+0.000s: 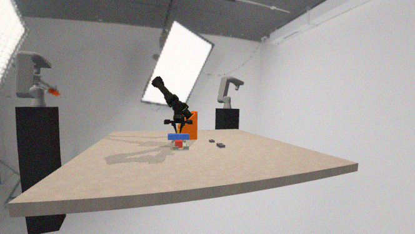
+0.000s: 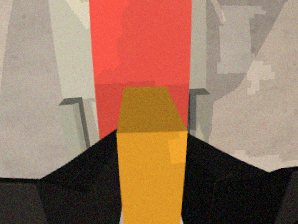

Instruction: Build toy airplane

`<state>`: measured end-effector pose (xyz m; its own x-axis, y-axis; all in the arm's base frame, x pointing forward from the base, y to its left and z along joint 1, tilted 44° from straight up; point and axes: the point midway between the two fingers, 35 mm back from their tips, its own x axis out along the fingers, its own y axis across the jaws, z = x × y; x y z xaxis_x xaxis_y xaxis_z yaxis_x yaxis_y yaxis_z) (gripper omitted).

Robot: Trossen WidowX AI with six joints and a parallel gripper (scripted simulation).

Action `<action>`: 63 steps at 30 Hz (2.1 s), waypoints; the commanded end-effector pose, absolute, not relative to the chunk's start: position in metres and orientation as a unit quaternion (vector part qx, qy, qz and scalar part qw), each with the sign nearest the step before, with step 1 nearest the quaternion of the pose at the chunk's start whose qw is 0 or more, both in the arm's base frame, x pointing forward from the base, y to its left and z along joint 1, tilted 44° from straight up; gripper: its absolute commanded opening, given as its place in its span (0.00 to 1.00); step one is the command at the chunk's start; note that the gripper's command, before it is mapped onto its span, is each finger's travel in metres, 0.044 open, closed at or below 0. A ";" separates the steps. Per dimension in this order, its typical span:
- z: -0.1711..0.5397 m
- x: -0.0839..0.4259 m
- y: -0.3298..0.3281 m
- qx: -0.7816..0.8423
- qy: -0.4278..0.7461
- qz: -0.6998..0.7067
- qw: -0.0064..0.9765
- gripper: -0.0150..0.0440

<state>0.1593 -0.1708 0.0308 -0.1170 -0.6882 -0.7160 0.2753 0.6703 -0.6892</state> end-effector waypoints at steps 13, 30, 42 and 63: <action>0.031 0.160 -0.171 -0.160 0.647 -0.373 0.645 0.52; 0.070 0.172 -0.129 -0.154 0.650 -0.368 0.647 0.69; 0.092 0.177 -0.104 -0.158 0.649 -0.371 0.645 0.69; 0.092 0.177 -0.104 -0.158 0.649 -0.371 0.645 0.69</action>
<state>0.1773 -0.1037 0.0919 -0.1165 -0.6838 -0.7203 0.2722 0.6755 -0.6853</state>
